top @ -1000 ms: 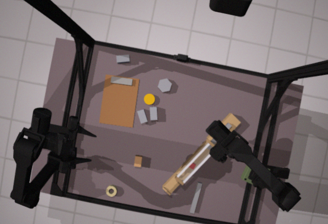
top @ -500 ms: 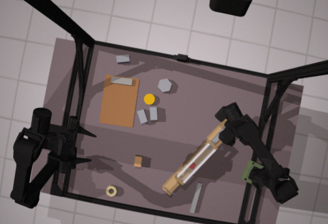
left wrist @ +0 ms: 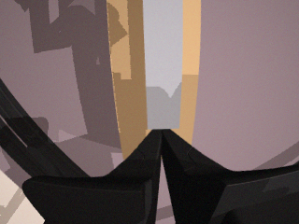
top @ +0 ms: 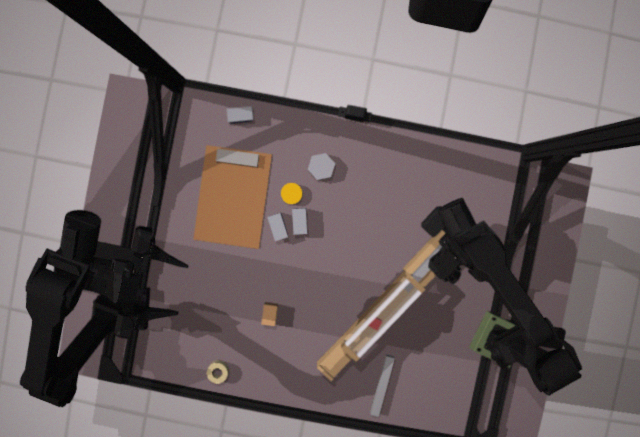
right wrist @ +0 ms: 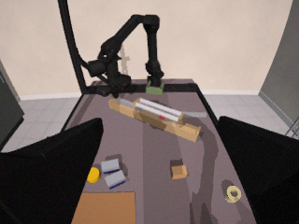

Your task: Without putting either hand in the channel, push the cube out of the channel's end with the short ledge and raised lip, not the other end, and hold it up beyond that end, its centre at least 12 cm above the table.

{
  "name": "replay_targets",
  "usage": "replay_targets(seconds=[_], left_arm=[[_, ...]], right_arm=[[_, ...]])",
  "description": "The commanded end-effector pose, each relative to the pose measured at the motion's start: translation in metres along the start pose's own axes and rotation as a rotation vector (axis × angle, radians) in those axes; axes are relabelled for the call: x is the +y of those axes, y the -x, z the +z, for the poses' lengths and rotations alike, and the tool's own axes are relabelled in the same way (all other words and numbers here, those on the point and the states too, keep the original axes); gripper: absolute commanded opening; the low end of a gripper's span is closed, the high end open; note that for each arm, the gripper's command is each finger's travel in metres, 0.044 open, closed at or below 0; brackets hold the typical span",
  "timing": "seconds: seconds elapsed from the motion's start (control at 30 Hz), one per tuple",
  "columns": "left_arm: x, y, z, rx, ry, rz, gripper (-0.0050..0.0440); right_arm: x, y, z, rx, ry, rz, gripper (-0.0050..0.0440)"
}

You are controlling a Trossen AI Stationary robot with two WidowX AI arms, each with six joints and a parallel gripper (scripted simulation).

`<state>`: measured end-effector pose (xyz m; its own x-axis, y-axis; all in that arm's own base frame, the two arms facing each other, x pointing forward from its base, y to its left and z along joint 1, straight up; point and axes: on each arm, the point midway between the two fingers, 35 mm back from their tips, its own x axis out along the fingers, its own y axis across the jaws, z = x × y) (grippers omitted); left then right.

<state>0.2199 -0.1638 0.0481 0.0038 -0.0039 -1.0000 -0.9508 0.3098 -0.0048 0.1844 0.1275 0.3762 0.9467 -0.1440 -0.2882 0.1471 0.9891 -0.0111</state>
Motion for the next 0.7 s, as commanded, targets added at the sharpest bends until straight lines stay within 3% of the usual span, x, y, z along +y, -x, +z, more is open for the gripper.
replay_targets(seconds=[0.0, 0.67], left_arm=[[0.002, -0.002, 0.008, -0.002, 0.001, 0.005, 0.0], [0.002, -0.002, 0.036, -0.003, 0.001, 0.005, 0.0]], right_arm=[[0.0, 0.0, 0.0, -0.003, -0.001, 0.0, 0.04], [0.0, 0.0, 0.0, -0.003, -0.001, 0.0, 0.04]])
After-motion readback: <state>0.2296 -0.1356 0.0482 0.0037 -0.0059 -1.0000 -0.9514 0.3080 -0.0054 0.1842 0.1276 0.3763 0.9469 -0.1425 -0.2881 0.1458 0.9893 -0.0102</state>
